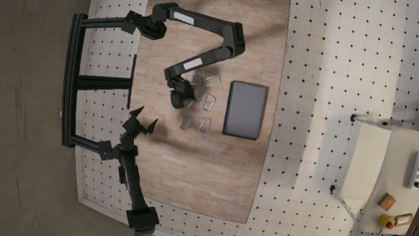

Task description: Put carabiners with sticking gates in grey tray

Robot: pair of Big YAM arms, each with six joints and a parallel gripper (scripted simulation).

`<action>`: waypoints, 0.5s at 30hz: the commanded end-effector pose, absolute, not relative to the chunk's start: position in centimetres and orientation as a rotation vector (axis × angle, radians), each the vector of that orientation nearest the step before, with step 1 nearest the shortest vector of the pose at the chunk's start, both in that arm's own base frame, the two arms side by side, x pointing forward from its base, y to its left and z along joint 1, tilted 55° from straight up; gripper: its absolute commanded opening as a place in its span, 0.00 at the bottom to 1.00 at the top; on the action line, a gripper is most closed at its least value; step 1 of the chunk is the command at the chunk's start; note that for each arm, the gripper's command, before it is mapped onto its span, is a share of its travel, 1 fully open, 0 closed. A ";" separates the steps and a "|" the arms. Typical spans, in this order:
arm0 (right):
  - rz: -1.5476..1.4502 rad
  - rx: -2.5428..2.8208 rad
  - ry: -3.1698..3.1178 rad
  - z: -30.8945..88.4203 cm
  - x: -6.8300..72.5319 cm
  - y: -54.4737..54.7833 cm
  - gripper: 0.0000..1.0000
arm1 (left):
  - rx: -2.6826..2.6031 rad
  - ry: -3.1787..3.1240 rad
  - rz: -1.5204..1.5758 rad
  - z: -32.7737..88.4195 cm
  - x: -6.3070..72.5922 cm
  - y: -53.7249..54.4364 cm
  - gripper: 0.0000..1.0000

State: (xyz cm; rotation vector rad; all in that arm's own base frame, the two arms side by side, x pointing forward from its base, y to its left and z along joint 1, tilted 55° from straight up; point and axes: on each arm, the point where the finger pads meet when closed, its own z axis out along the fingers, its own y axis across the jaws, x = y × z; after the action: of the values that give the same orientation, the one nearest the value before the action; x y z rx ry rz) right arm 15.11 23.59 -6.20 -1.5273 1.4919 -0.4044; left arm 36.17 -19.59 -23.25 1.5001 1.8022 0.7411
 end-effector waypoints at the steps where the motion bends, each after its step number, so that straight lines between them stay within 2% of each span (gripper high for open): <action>1: -0.393 -1.512 1.491 -6.0 15.2 23.9 1.00 | 1.513 1.802 0.733 -23.7 35.4 -19.3 1.00; 12: -0.393 -1.512 1.491 -6.0 15.2 23.9 1.00 | 1.494 1.793 0.732 -23.0 36.0 -19.8 1.00; 15: -0.393 -1.512 1.491 -6.0 15.2 23.9 1.00 | 1.576 1.754 0.753 -23.3 35.8 -20.9 0.66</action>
State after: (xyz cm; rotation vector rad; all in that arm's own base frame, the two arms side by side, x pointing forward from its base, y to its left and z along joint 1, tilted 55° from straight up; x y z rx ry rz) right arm 15.11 23.59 -6.20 -1.5273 1.4919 -0.4044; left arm 36.05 -19.71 -23.32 1.5145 1.7949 0.7433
